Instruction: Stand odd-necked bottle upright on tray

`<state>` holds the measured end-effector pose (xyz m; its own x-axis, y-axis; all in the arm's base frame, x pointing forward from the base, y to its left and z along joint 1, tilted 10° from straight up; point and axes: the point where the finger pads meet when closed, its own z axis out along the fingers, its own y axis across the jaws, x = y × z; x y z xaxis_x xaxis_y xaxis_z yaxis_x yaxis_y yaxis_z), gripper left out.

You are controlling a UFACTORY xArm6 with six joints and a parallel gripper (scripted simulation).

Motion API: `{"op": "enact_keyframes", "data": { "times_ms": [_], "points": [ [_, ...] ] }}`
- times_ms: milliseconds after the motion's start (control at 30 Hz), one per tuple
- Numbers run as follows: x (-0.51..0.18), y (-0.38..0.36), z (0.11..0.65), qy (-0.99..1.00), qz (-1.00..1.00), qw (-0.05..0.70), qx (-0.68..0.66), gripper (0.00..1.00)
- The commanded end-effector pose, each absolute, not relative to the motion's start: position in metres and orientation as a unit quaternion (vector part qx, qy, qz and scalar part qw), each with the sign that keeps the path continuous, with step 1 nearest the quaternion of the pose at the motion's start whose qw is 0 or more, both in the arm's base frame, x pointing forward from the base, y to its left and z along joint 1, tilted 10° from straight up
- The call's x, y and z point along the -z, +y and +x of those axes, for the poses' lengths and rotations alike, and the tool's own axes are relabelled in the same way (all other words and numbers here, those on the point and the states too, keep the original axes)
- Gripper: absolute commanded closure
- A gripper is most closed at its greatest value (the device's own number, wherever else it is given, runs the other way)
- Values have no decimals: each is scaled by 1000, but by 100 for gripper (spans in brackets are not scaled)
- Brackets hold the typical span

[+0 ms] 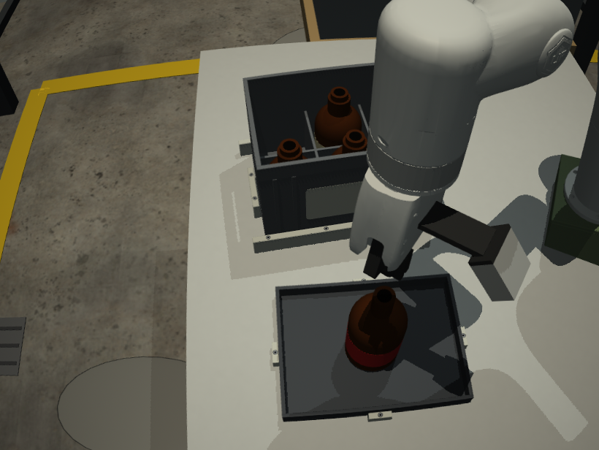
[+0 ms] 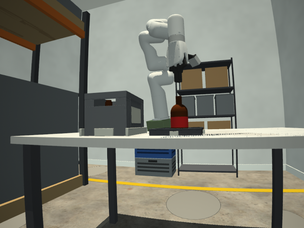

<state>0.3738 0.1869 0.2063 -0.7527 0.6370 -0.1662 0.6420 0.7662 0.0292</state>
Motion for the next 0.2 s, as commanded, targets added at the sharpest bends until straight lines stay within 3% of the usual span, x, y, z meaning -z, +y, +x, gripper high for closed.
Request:
{"op": "enact_keyframes", "data": {
  "times_ms": [0,167],
  "points": [
    [-208,188,375,936,342,85,13,100],
    [-208,188,375,936,342,85,13,100]
  ]
}}
